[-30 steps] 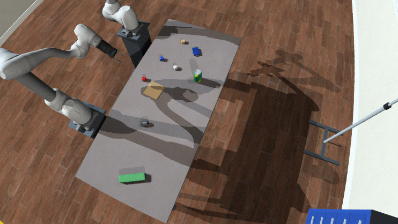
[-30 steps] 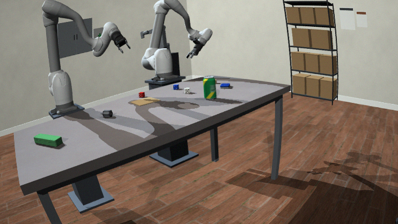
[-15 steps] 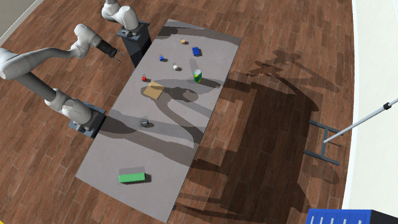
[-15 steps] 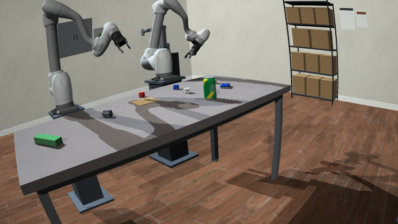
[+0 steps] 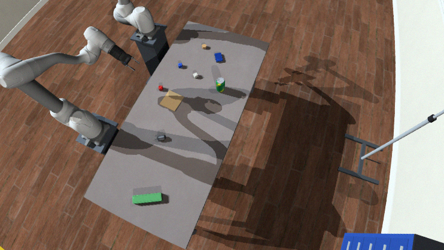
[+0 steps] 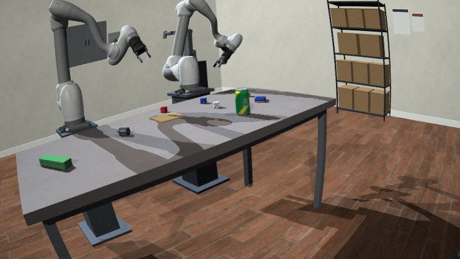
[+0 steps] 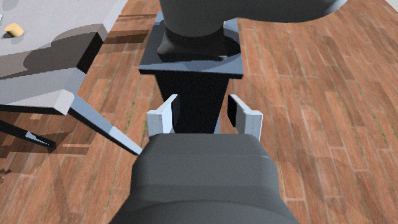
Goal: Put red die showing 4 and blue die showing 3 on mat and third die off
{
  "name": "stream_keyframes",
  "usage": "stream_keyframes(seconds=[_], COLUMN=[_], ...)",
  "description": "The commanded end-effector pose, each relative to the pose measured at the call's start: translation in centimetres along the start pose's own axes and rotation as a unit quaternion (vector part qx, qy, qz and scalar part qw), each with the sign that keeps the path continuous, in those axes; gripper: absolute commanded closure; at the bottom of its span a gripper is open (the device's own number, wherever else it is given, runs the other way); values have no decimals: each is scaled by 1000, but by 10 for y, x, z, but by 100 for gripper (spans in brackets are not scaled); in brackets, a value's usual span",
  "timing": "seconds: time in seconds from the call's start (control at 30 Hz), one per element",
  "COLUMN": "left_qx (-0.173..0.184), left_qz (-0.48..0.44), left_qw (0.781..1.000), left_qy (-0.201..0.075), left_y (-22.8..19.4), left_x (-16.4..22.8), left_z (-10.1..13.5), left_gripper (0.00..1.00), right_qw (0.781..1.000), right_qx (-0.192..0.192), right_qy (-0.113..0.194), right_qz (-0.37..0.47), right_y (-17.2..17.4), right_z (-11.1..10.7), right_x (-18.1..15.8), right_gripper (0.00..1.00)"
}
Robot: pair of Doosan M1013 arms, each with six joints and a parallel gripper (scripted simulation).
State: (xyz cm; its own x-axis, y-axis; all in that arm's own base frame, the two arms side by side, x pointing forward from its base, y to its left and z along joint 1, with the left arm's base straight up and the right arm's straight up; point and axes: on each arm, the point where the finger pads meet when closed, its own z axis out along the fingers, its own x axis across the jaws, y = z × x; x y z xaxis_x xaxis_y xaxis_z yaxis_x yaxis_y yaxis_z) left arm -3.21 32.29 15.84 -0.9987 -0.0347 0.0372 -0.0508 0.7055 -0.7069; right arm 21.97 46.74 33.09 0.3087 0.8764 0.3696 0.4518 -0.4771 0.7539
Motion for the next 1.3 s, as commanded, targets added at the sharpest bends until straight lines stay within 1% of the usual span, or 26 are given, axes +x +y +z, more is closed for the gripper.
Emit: stream_keyframes(seconds=[0.0, 0.1, 0.2, 0.43, 0.5, 0.57, 0.67, 0.77, 0.97, 1.0, 1.07, 1.27], left_qx=[-1, -1, -1, -1, -1, -1, -1, -1, -1, -1, -1, -1], left_qz=[0, 0, 0, 0, 0, 0, 0, 0, 0, 0, 0, 0], left_qw=[1000, 1000, 1000, 1000, 1000, 1000, 1000, 1000, 1000, 1000, 1000, 1000], left_qy=[0, 0, 0, 0, 0, 0, 0, 0, 0, 0, 0, 0], left_y=[0, 0, 0, 0, 0, 0, 0, 0, 0, 0, 0, 0], left_x=[0, 0, 0, 0, 0, 0, 0, 0, 0, 0, 0, 0], left_z=[-1, -1, -1, -1, -1, -1, -1, -1, -1, -1, -1, -1], left_gripper=[0, 0, 0, 0, 0, 0, 0, 0, 0, 0, 0, 0], right_qw=[1000, 999, 997, 983, 983, 976, 960, 941, 891, 882, 882, 829], right_qx=[6, 18, 35, 88, 88, 105, 132, 159, 205, 212, 212, 244], right_qy=[-9, -28, -53, -133, -133, -158, -197, -235, -302, -311, -311, -355], right_qz=[5, 16, 31, 87, 87, 109, 145, 185, 269, 283, 283, 356], right_y=[-3, -9, -18, -45, -45, -54, -68, -81, -103, -105, -105, -116], right_z=[4, 12, 22, 51, 51, 60, 72, 85, 110, 114, 114, 136], right_x=[-2, -5, -10, -21, -21, -24, -25, -24, -14, -12, -12, 5], right_gripper=[0, 0, 0, 0, 0, 0, 0, 0, 0, 0, 0, 0])
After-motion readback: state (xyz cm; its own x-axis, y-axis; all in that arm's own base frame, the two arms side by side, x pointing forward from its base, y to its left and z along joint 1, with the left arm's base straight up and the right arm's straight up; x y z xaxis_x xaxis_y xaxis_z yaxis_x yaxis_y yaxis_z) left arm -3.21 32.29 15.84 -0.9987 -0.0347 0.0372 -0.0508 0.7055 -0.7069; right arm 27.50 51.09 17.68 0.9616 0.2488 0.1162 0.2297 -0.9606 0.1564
